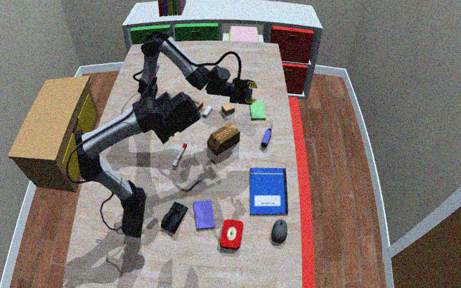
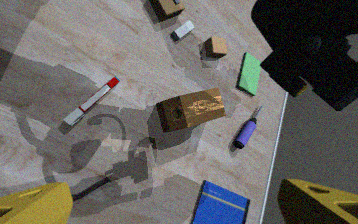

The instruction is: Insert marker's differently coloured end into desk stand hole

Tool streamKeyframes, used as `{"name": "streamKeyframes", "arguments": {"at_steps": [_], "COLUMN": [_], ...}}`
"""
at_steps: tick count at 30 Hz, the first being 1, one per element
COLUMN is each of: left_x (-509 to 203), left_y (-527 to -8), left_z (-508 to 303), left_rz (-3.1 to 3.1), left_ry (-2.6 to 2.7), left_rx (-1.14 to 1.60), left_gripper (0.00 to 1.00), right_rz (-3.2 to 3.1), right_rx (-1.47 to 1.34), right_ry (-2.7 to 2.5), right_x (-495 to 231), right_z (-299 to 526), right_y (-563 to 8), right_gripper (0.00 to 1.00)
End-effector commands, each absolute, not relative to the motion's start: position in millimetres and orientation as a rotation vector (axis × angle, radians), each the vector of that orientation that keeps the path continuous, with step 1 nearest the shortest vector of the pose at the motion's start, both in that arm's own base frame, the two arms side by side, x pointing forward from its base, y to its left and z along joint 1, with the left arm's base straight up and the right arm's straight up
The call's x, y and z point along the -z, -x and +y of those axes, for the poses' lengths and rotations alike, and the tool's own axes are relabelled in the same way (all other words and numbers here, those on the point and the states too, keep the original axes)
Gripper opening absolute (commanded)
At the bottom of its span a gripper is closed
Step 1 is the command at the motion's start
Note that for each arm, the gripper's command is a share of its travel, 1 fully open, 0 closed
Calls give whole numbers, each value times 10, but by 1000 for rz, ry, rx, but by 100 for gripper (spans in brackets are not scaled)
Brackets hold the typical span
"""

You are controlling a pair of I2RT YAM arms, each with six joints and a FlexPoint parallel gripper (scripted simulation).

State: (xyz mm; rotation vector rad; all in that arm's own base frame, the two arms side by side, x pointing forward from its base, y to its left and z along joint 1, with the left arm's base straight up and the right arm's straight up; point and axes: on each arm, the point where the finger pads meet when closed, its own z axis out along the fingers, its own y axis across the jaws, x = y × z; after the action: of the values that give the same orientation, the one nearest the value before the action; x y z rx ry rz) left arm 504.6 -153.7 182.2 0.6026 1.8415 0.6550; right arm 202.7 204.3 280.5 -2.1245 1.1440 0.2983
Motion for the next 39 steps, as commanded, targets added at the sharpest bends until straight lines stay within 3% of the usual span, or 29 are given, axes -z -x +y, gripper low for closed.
{"name": "streamKeyframes", "arguments": {"at_steps": [1, 28, 39], "left_x": [-1837, -851, -932], "left_y": [-5079, -4025, -3800], "left_z": [-1679, -2848, -2990], "left_rz": [1858, 1896, 1850], "left_ry": [-706, -1589, -1676], "left_rx": [-622, -276, -214], "left_gripper": [50, 50, 50], "right_rz": [1235, 1707, 1724], "right_rx": [-197, 44, 64], "right_ry": [2012, 1105, 954], "right_x": [-2882, -3284, -3401], "right_z": [2031, 1318, 1125], "right_y": [-2208, -3328, -3444], "right_gripper": [100, 100, 100]}}
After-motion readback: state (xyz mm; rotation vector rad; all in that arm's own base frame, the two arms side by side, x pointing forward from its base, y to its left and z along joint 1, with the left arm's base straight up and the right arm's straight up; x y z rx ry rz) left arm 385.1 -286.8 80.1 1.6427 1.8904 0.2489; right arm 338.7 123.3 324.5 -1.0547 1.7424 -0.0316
